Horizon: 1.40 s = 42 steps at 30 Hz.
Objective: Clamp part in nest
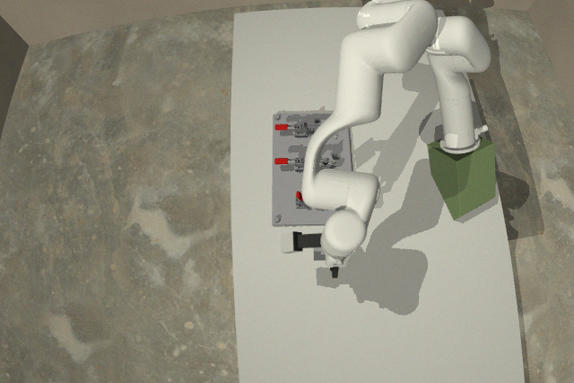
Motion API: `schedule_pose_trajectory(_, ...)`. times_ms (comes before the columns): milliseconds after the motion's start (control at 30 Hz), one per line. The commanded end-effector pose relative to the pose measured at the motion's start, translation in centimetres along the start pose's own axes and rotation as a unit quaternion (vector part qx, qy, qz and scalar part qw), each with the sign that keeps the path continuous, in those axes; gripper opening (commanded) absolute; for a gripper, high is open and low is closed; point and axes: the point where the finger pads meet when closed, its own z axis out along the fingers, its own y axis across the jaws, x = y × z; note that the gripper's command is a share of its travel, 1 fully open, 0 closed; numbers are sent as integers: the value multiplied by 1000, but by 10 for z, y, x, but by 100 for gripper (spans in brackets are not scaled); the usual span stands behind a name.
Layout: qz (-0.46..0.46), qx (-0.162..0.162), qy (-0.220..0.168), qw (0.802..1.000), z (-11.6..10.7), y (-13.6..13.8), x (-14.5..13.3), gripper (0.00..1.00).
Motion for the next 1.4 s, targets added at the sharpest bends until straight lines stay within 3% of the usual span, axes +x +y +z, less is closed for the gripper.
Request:
schedule_pose_trajectory(0,-3,2,1,1000,-2,-1,1,0)
schedule_pose_trajectory(1367,-3,2,1,1000,22,-1,-16,0)
